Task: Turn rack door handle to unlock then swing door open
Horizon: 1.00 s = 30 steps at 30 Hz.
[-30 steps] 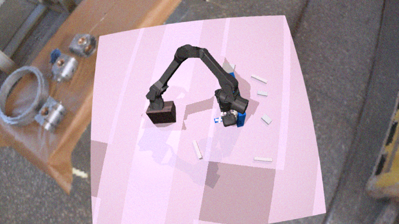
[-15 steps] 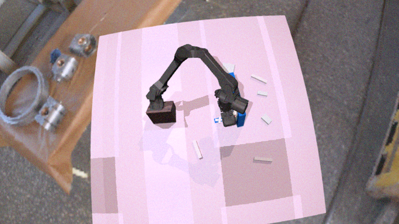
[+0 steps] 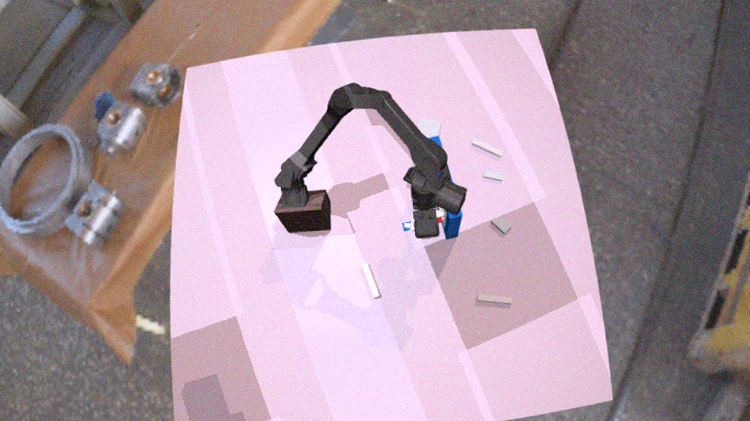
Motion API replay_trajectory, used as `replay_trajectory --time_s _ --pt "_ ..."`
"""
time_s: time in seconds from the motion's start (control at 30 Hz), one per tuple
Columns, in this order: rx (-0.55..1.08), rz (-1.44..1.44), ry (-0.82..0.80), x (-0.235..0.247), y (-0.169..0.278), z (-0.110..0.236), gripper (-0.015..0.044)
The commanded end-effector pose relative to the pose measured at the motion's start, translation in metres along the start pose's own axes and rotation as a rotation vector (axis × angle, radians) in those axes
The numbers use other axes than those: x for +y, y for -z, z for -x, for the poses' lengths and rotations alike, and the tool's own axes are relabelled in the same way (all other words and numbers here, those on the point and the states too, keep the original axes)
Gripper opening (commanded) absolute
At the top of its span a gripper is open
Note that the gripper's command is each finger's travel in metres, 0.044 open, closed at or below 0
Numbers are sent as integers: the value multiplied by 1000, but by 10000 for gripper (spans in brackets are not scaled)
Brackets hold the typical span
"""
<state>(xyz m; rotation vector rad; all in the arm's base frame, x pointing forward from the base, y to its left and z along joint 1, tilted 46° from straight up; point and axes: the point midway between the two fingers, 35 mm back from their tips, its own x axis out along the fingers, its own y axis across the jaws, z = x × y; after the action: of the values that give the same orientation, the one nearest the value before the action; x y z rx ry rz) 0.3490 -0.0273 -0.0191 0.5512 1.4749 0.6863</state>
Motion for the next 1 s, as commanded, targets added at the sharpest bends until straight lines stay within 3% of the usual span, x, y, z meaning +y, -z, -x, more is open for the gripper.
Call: replay_trajectory --time_s 0.0,0.97 --pt "6 -179 -5 0 1 -3 11" --pt "8 -1608 0 0 1 -3 11"
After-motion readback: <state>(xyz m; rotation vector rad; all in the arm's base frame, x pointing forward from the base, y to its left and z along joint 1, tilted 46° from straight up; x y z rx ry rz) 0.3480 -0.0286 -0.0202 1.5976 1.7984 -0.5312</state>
